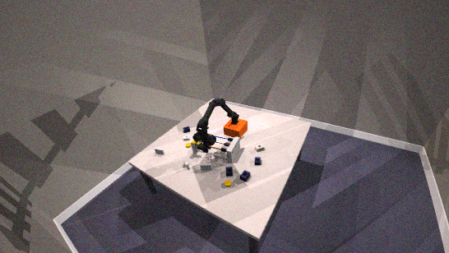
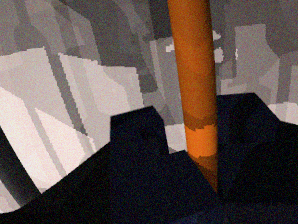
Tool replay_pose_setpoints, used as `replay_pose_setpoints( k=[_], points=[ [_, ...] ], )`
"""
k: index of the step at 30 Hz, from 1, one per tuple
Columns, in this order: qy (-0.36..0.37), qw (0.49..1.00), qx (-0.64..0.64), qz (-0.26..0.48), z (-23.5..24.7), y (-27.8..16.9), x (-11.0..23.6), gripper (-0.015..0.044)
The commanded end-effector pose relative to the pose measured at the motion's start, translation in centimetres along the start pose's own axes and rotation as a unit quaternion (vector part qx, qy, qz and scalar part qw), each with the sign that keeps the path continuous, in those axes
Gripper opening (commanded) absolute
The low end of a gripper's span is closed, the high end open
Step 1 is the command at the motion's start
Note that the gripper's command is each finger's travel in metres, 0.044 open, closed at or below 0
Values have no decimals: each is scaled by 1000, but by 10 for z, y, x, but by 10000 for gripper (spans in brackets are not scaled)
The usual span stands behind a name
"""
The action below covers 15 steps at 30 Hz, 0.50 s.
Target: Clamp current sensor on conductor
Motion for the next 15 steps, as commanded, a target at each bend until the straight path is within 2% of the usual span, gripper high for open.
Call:
replay_pose_setpoints(
  k=[1, 15],
  points=[
    [-1, 1000, 0, 0, 0, 0, 1, 0],
    [1, 1000, 1, 0, 0, 0, 8, 0]
  ],
)
Point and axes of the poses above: the point midway between the two fingers, 35 mm back from their tips, its own x axis back along the fingers, its own z axis across the jaws, y = z × x, the point moved 9 cm from there along x, back along the fingers, and after that the axes turned 11 degrees about x, right-handed, at the moved point
